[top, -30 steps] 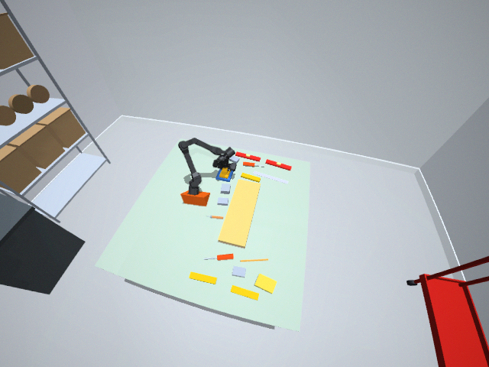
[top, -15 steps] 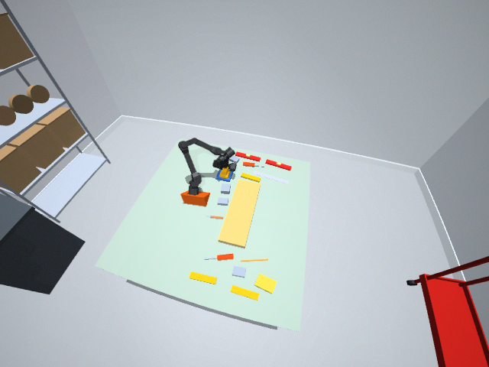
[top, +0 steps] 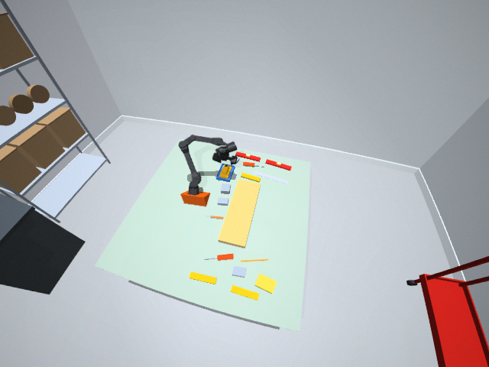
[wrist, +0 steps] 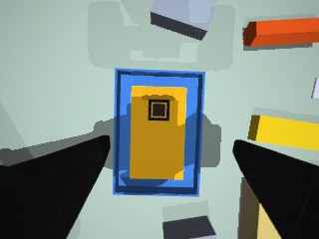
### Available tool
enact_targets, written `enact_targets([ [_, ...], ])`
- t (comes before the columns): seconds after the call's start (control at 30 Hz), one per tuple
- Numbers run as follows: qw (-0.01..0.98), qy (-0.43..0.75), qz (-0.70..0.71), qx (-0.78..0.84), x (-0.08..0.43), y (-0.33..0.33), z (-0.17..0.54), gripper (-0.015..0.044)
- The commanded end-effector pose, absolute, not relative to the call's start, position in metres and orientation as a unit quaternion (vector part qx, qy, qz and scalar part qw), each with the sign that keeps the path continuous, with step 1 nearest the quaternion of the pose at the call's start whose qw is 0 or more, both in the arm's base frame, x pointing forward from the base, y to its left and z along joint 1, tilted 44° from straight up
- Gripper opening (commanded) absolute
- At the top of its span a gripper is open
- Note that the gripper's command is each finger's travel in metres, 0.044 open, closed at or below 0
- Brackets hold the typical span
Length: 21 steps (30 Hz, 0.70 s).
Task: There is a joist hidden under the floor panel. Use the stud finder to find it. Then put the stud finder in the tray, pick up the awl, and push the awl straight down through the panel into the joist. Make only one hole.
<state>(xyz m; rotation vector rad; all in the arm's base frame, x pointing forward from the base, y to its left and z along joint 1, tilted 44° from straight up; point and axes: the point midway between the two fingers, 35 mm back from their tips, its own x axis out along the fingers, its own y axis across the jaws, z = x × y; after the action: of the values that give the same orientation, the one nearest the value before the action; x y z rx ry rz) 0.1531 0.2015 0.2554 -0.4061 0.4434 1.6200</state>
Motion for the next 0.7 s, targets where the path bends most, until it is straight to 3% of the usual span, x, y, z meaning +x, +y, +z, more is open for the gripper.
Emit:
enact_targets([
  [0.0, 0.665, 0.256, 0.682, -0.163, 0.183, 0.192, 0.227, 0.044],
  [0.2, 0.698, 0.393, 0.59, -0.108, 0.253, 0.144, 0.155, 0.044],
  [0.37, 0.711, 0.486, 0.508, -0.027, 0.282, 0.094, 0.1, 0.044],
  [0.67, 0.666, 0.632, 0.385, 0.097, 0.273, -0.012, -0.02, 0.044],
])
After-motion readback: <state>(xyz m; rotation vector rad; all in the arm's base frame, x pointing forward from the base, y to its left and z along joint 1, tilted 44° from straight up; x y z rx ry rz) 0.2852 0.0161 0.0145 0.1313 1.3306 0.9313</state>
